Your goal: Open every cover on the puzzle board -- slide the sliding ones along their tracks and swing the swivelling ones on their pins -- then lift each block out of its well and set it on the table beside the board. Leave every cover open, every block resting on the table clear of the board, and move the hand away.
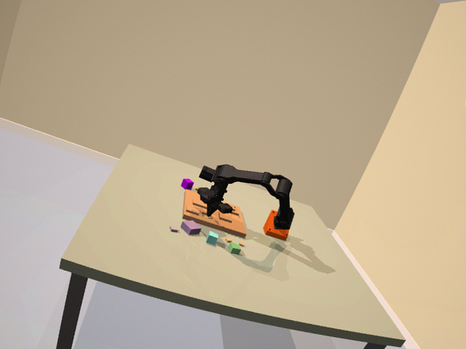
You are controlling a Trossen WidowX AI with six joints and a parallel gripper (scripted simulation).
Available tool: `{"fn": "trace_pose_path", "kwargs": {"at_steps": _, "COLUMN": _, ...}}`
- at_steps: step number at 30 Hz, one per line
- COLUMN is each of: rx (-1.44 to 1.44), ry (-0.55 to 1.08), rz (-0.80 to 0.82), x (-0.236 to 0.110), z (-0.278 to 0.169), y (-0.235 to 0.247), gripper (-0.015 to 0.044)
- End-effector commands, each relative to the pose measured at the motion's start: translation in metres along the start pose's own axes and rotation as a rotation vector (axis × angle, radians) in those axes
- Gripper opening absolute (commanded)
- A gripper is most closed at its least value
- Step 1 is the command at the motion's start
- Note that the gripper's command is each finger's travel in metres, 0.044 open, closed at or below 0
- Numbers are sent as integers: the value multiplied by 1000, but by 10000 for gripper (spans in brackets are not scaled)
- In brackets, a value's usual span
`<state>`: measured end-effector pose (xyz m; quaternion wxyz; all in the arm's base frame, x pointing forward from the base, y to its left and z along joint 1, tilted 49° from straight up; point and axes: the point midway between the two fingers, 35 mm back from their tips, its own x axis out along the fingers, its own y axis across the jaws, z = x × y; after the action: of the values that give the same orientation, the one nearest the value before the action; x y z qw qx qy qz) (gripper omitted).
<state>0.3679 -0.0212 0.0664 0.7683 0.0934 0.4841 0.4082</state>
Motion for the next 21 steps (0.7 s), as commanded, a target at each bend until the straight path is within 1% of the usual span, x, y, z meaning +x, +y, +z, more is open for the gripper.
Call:
{"fn": "trace_pose_path", "kwargs": {"at_steps": 1, "rx": 4, "ry": -4, "rz": 3, "x": 1, "z": 1, "y": 0, "gripper": 0}}
{"fn": "trace_pose_path", "kwargs": {"at_steps": 13, "rx": 1, "ry": -4, "rz": 3, "x": 4, "z": 2, "y": -7, "gripper": 0}}
{"fn": "trace_pose_path", "kwargs": {"at_steps": 21, "rx": 1, "ry": -3, "rz": 2, "x": -2, "z": 2, "y": -7, "gripper": 0}}
